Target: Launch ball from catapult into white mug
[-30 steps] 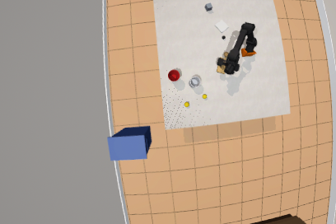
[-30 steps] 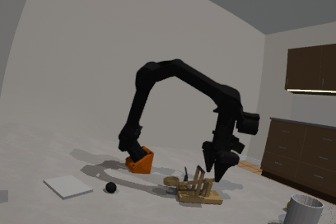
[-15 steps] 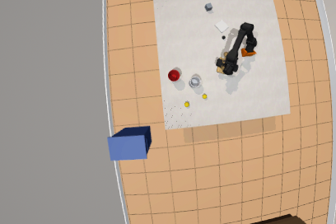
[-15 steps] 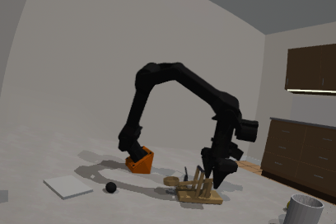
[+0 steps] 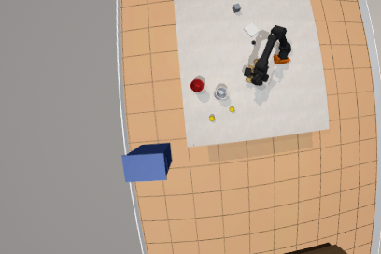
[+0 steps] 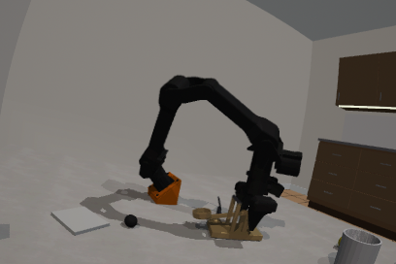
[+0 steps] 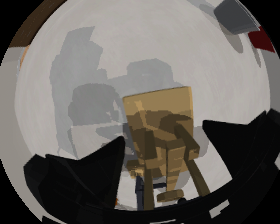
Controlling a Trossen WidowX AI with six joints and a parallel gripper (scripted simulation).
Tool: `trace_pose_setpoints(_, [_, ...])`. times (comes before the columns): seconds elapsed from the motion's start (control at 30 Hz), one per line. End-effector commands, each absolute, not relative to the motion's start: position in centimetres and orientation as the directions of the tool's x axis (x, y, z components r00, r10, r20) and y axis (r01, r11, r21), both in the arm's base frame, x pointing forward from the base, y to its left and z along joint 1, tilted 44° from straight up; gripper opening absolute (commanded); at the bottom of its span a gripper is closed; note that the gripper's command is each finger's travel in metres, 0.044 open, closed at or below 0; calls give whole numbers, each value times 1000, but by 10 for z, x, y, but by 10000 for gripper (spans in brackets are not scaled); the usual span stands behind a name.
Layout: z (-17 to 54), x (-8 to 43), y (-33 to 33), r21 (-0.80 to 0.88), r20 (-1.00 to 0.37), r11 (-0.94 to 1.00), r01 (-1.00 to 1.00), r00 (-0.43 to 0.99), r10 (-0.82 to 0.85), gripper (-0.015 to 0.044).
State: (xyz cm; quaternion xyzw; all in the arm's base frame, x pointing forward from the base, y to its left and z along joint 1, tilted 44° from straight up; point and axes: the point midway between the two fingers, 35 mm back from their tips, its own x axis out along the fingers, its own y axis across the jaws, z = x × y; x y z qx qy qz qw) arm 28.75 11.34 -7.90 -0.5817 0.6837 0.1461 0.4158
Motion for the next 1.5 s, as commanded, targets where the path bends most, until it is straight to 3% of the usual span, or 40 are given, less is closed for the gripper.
trace_pose_setpoints(0.0, [-82, 287, 110, -285, -735, 273, -919, 27, -677, 440])
trace_pose_setpoints(0.37, [-80, 287, 112, -284, -738, 281, -917, 22, -674, 151])
trace_pose_setpoints(0.57, [-80, 287, 112, -284, -738, 281, -917, 22, -674, 111])
trace_pose_setpoints(0.7, [-52, 287, 139, -283, -739, 281, -917, 22, -673, 6])
trace_pose_setpoints(0.97, [-44, 286, 146, -333, -739, 337, -880, 22, -673, 0])
trace_pose_setpoints(1.47, [-43, 293, 143, -583, -737, 617, -529, 25, -675, 0])
